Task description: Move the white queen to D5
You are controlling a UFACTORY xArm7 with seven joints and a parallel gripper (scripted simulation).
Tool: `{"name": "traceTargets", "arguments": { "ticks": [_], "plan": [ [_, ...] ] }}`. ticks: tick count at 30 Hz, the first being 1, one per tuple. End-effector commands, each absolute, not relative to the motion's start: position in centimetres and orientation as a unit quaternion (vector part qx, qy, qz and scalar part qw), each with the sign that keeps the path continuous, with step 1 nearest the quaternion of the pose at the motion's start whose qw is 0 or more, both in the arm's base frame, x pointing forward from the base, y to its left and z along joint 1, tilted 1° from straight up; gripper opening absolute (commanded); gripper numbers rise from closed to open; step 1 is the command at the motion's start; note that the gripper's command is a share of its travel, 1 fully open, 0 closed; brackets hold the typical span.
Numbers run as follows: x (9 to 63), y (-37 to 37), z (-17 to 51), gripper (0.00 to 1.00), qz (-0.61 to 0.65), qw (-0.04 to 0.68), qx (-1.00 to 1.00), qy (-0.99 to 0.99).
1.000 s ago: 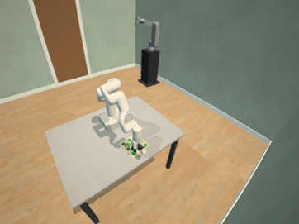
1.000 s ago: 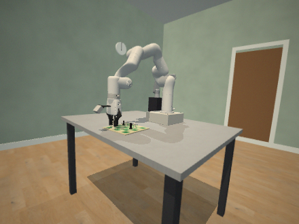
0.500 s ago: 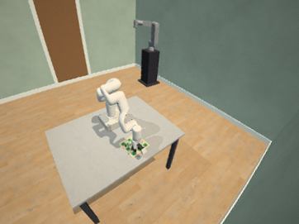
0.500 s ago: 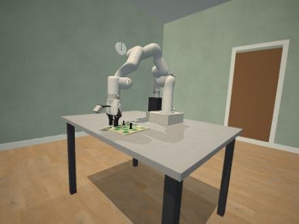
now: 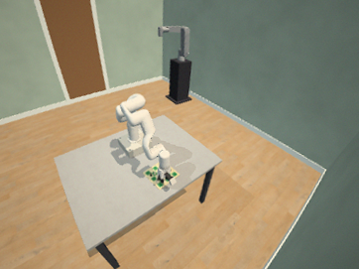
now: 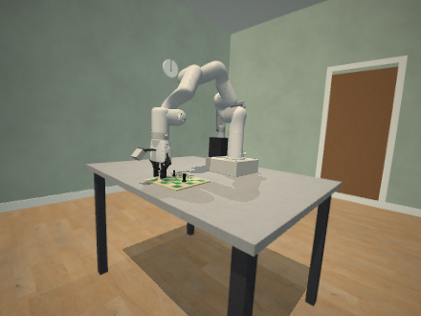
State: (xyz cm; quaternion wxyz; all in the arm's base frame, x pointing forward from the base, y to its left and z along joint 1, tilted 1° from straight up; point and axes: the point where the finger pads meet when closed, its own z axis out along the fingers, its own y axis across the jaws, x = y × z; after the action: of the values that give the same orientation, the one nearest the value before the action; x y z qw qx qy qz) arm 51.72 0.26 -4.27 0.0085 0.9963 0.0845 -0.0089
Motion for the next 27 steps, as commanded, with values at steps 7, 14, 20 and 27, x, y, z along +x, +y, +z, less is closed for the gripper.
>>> {"name": "traceTargets", "arguments": {
  "ticks": [7,14,20,27],
  "plan": [
    [51.9,0.26,-4.09,0.0,-0.007,0.009,0.996,0.085],
    [51.9,0.26,-4.09,0.0,-0.007,0.009,0.996,0.085],
    [51.9,0.26,-4.09,0.0,-0.007,0.009,0.996,0.085],
    [51.9,0.26,-4.09,0.0,-0.007,0.009,0.996,0.085]
  ]
}}
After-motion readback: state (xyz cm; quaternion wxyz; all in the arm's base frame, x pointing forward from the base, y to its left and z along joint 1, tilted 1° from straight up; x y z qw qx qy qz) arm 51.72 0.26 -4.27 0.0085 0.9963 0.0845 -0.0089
